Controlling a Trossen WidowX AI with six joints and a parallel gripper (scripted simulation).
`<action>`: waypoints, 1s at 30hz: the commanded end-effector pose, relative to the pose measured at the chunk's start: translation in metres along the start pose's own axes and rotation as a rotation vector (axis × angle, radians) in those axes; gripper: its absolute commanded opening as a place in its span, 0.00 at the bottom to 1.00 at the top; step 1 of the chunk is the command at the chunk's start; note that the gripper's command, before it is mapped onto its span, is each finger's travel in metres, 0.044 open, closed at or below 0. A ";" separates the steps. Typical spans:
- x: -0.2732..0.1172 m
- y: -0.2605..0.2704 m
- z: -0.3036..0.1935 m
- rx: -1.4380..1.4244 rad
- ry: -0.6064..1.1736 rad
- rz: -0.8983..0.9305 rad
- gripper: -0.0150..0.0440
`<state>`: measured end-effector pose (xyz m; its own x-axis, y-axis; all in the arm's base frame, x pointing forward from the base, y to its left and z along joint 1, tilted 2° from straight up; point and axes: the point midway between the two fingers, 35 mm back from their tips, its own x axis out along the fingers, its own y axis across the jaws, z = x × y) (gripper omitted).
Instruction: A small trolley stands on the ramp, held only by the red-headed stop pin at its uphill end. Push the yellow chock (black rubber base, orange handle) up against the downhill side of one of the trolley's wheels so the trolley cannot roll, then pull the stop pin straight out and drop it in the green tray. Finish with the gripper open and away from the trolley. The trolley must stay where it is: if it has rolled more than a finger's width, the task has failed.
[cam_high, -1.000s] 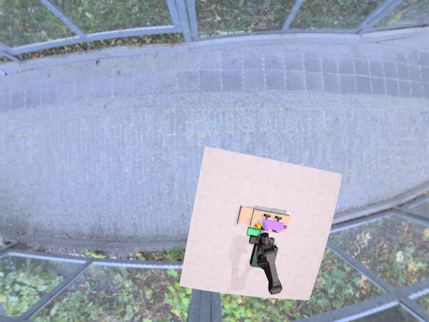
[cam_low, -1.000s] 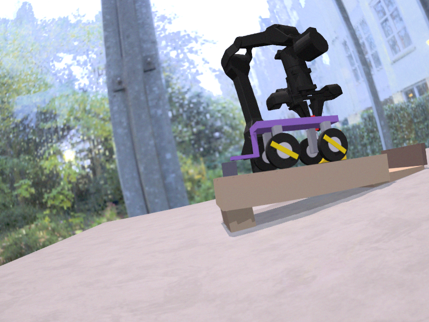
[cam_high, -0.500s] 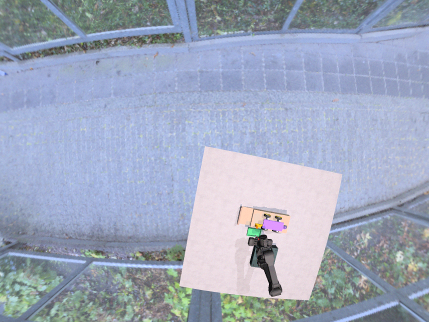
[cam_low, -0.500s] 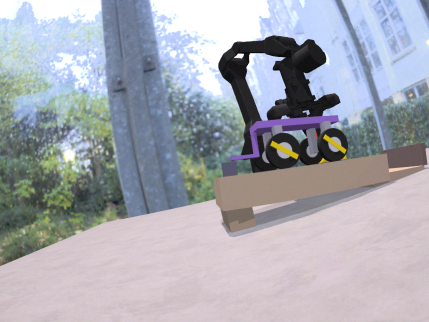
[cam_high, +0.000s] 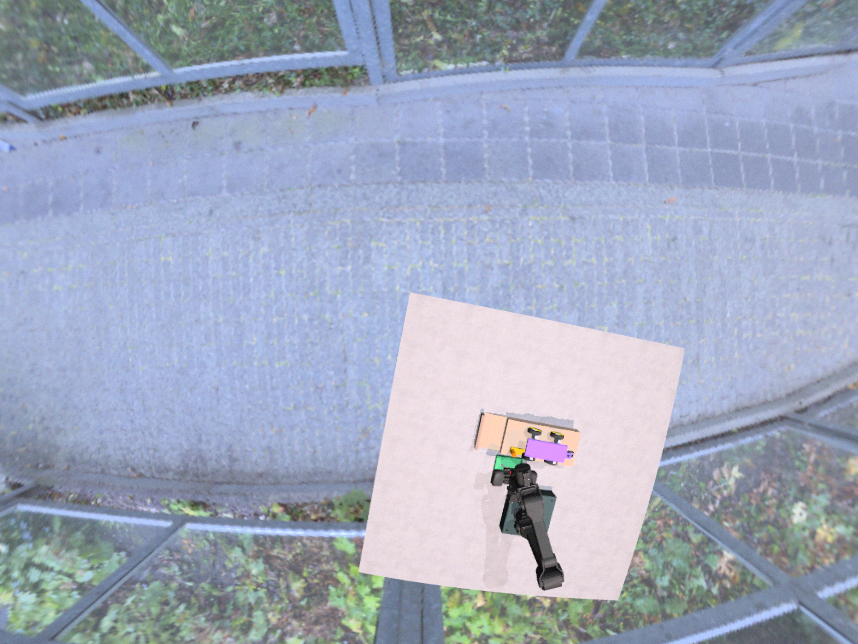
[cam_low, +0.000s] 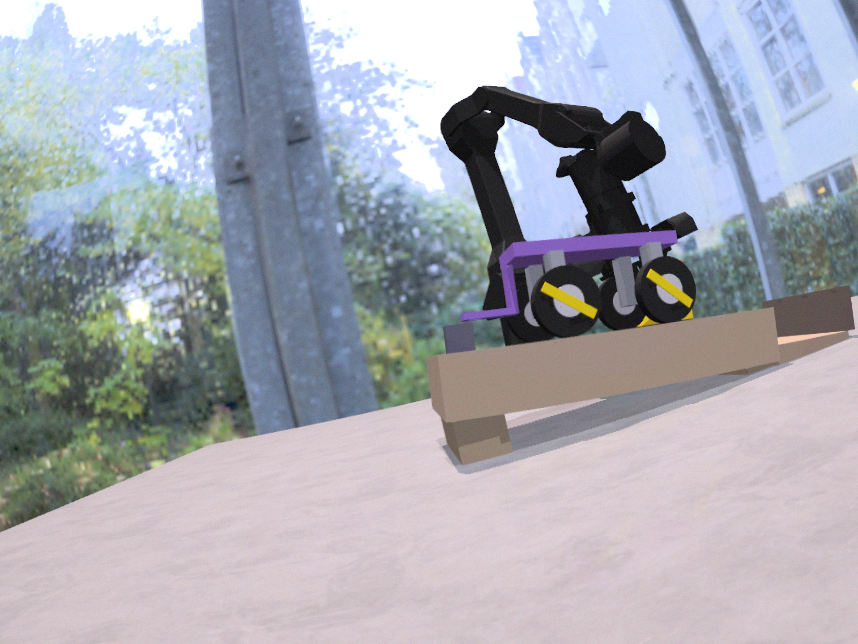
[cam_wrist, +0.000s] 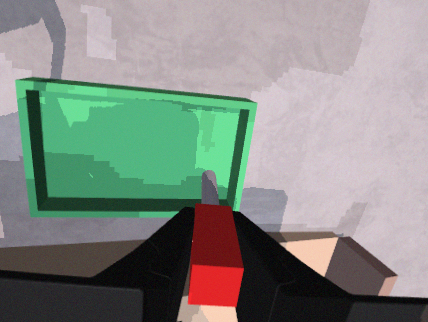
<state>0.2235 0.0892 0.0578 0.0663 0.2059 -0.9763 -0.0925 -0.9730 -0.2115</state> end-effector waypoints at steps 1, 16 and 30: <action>0.013 -0.003 0.004 0.002 -0.010 -0.002 0.25; 0.017 0.002 0.004 0.002 -0.010 -0.001 0.58; 0.017 0.011 0.002 0.002 -0.010 -0.001 0.58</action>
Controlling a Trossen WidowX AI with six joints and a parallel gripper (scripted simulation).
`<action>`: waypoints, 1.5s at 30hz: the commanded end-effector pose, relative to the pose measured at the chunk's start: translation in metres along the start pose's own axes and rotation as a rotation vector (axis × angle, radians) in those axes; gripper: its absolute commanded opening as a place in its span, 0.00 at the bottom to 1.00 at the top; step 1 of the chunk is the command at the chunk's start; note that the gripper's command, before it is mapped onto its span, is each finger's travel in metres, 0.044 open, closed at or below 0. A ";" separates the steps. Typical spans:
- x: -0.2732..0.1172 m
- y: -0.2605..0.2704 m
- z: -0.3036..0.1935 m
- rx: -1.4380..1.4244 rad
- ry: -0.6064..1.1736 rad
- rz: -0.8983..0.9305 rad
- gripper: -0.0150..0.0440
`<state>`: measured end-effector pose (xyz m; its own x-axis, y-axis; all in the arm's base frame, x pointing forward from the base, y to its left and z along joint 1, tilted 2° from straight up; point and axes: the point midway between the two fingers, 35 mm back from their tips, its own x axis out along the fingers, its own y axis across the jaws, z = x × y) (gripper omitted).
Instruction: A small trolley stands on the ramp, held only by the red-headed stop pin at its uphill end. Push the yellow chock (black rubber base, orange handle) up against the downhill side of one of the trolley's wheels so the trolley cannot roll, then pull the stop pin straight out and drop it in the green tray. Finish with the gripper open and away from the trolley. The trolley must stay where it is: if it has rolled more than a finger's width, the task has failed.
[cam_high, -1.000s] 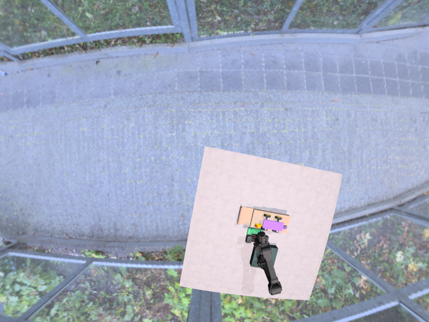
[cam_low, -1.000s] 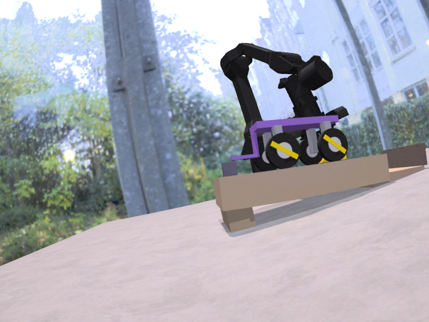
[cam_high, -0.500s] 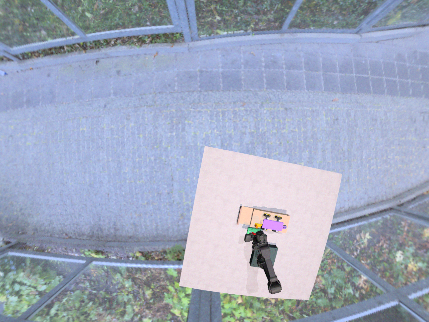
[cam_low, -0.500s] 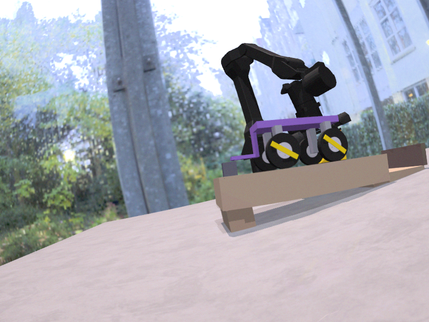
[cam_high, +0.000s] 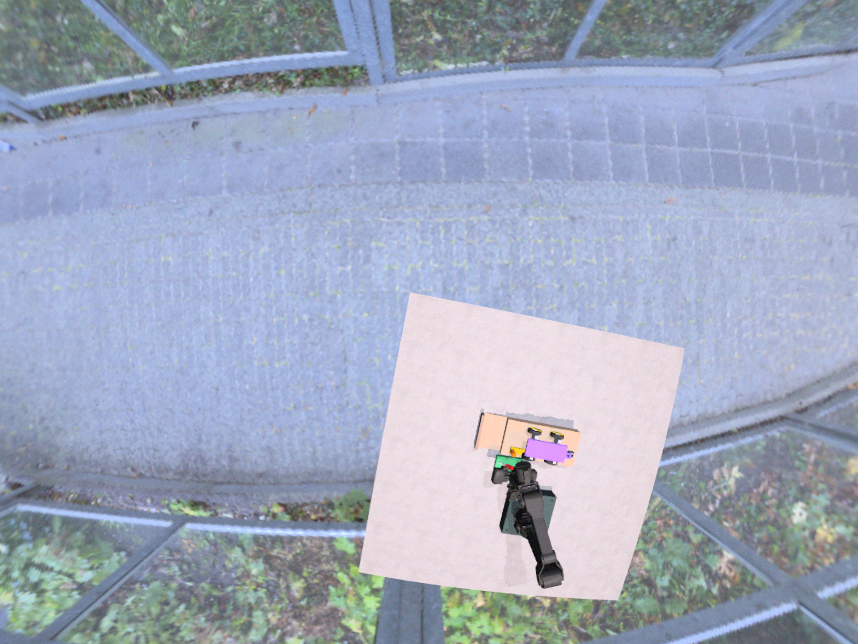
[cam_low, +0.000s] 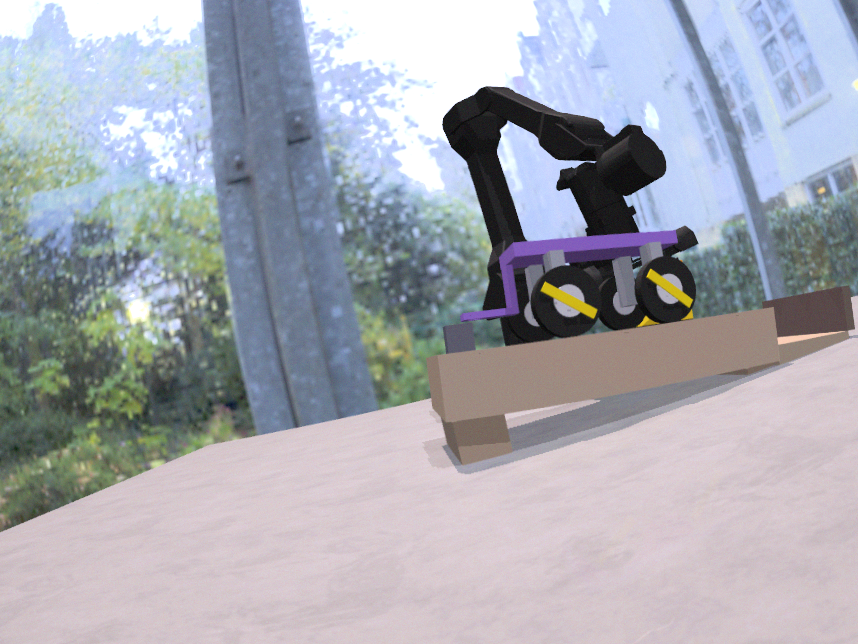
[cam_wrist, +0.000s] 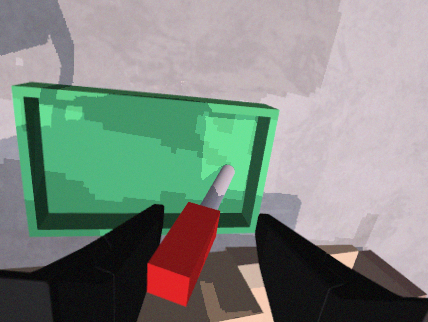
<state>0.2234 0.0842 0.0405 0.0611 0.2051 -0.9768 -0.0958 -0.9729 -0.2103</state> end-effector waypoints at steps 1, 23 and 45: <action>0.002 0.003 0.001 -0.001 -0.005 -0.002 0.58; 0.004 0.014 -0.001 -0.001 -0.005 -0.001 0.58; 0.008 0.024 -0.002 -0.001 -0.005 0.000 0.58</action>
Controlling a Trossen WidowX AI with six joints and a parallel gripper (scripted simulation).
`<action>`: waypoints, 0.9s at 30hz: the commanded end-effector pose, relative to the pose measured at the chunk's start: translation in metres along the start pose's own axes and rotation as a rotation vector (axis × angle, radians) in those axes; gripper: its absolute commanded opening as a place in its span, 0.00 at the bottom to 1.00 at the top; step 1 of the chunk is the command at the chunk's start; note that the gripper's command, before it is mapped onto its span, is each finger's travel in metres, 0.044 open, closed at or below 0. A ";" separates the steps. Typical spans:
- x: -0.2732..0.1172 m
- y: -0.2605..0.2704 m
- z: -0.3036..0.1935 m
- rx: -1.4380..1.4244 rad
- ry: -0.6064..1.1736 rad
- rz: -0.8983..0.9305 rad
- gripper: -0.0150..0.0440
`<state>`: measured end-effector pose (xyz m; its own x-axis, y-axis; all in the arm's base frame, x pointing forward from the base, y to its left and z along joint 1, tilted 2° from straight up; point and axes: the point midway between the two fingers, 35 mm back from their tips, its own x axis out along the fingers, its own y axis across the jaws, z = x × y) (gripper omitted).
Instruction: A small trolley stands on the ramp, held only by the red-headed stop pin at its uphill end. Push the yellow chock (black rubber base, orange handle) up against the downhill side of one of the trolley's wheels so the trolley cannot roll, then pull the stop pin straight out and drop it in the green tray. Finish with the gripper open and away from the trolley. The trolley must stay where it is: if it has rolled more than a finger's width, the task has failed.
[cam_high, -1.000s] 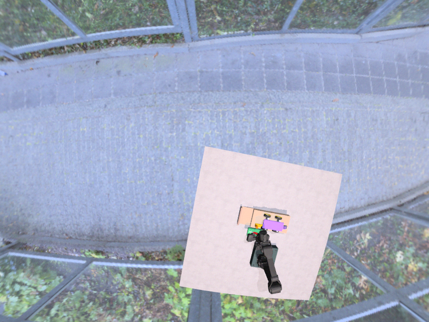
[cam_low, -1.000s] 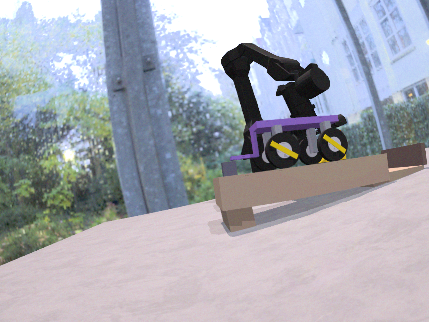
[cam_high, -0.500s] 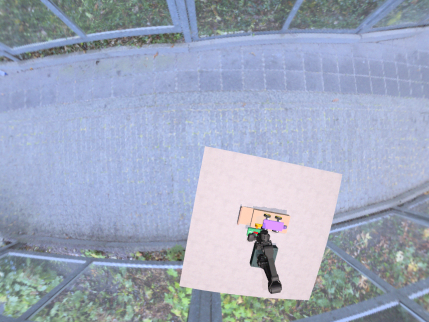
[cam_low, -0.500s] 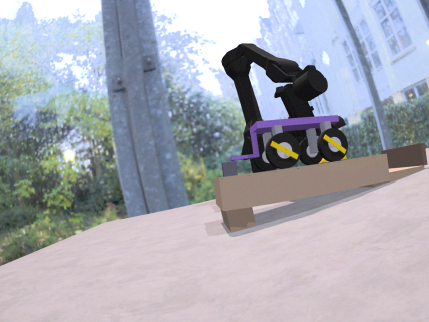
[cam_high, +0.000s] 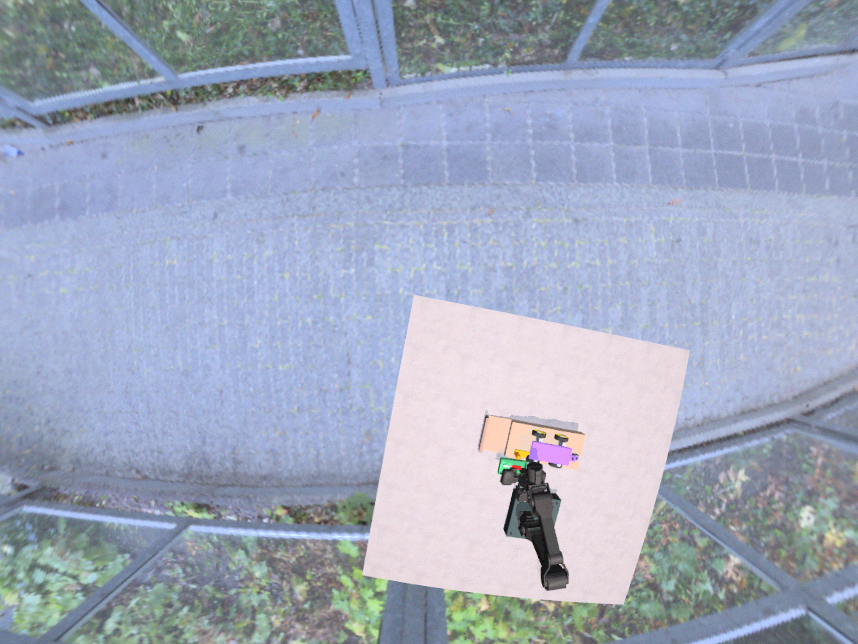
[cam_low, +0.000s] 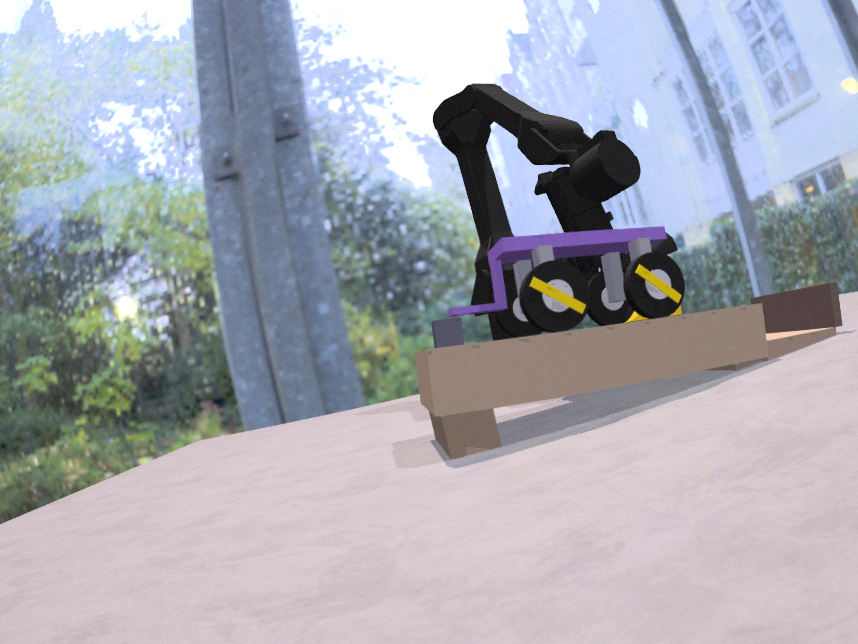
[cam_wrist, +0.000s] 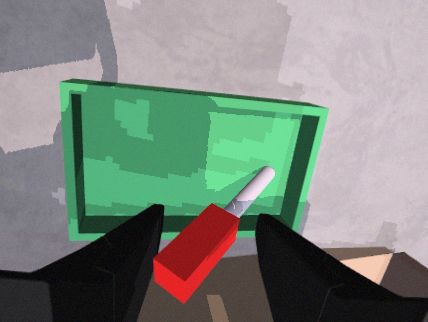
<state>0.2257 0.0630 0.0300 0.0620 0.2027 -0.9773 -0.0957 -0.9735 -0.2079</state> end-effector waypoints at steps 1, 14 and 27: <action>0.002 0.002 0.002 -0.001 -0.006 -0.002 0.58; 0.005 0.007 0.001 -0.001 -0.006 -0.002 0.58; 0.008 0.012 0.002 -0.001 -0.006 -0.002 0.58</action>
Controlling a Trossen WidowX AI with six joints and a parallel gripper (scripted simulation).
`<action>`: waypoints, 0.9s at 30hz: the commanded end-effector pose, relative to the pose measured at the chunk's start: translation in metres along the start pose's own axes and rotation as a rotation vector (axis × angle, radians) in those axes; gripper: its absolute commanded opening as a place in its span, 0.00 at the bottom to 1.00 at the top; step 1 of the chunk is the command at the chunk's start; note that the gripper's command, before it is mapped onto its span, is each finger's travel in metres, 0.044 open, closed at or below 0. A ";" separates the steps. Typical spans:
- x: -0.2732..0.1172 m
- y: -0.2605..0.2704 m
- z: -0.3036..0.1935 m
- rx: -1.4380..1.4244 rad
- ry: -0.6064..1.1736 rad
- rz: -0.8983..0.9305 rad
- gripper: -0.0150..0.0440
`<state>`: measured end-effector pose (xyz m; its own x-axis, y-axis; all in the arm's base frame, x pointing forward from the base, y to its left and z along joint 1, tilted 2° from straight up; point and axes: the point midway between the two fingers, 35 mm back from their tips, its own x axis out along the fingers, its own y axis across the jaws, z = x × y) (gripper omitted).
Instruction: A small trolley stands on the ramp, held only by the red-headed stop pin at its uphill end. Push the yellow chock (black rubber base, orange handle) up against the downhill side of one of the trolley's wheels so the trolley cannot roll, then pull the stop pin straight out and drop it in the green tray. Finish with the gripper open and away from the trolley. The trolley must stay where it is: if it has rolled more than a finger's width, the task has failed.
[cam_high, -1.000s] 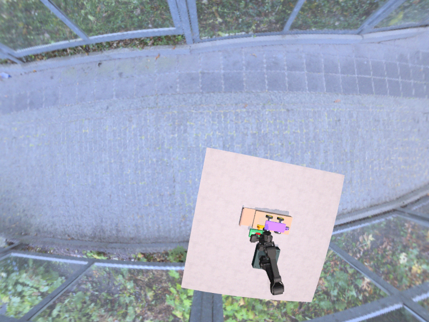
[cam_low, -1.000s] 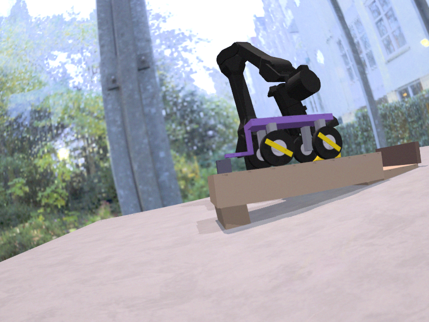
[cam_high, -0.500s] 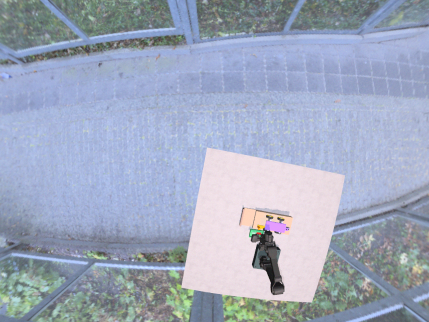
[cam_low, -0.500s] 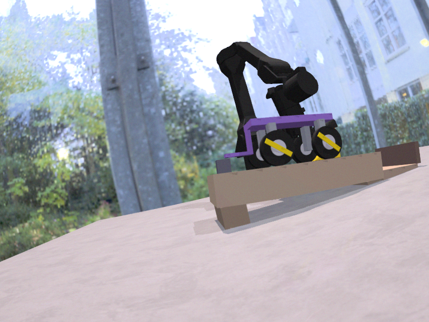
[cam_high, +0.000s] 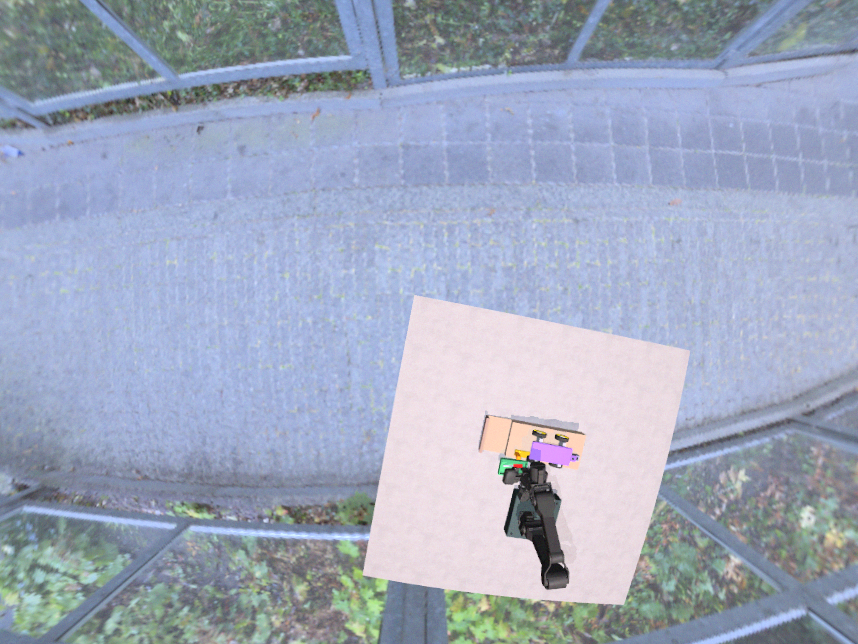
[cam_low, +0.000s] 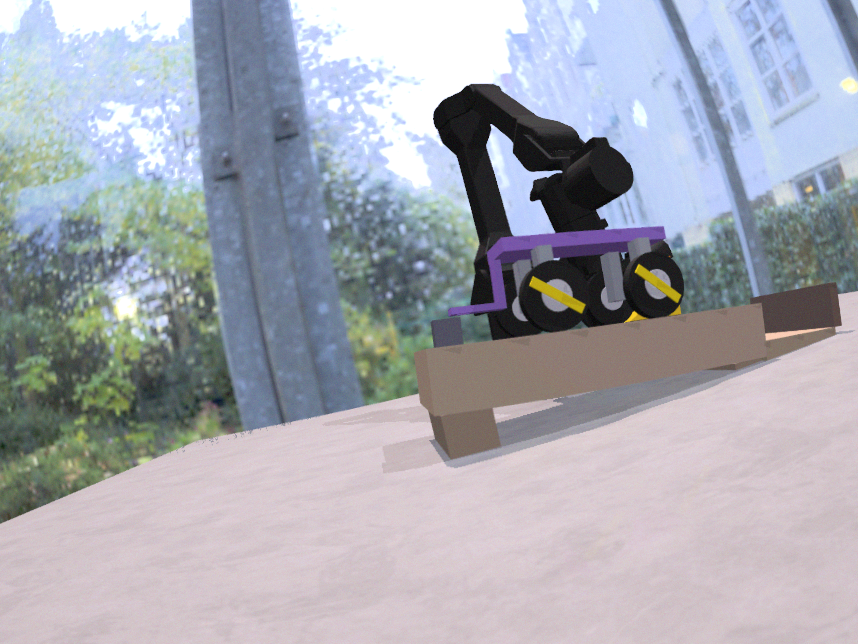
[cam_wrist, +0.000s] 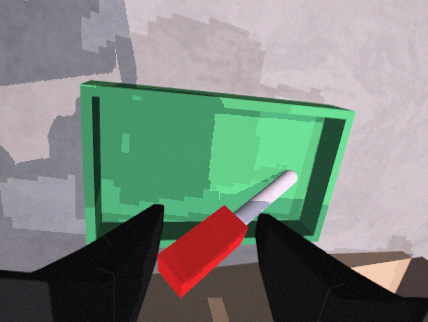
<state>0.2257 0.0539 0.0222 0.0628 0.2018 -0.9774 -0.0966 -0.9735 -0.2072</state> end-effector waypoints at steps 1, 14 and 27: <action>0.002 0.001 0.003 -0.002 -0.007 -0.002 0.58; 0.001 0.001 0.000 0.000 0.000 0.000 0.83; -0.033 -0.003 0.006 -0.002 -0.006 -0.002 1.00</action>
<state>0.2174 0.0505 0.0477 0.0524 0.2006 -0.9783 -0.0991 -0.9737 -0.2050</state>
